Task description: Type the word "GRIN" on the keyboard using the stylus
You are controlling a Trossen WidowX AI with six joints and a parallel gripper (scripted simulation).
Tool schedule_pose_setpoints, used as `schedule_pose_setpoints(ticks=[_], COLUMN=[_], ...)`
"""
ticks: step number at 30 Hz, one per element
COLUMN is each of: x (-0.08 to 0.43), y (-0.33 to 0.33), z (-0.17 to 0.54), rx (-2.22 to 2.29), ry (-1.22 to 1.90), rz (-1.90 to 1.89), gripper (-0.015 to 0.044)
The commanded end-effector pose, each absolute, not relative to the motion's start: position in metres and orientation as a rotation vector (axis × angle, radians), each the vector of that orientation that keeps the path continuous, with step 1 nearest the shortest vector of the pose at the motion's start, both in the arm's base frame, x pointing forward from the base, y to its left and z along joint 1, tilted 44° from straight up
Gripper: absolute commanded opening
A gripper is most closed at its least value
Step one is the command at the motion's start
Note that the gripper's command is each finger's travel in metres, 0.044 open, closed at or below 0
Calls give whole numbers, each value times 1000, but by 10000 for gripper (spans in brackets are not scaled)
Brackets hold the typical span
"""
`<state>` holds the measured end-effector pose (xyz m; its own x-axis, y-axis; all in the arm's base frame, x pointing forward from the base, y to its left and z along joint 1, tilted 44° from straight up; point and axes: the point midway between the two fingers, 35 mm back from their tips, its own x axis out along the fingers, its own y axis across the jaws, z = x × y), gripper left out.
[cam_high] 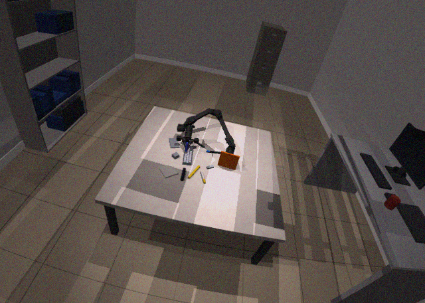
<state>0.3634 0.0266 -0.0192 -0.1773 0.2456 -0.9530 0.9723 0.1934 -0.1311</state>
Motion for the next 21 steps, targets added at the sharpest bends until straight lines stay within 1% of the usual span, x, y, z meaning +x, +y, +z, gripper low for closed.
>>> schedule_pose_setpoints(ticks=[1,6,12,19,20,21], x=[363,360,361,361,360,359], y=[31,51,50,50,51,51], z=[-14,6,5,5,5,4], rx=[1178,1179,1169,1169,1169,1169], ry=[1597,1598,1597,1597,1597,1597], rz=[-1052,-1051,-1044,-1044,-1044,-1044], gripper=[81,81,85,38,12,0])
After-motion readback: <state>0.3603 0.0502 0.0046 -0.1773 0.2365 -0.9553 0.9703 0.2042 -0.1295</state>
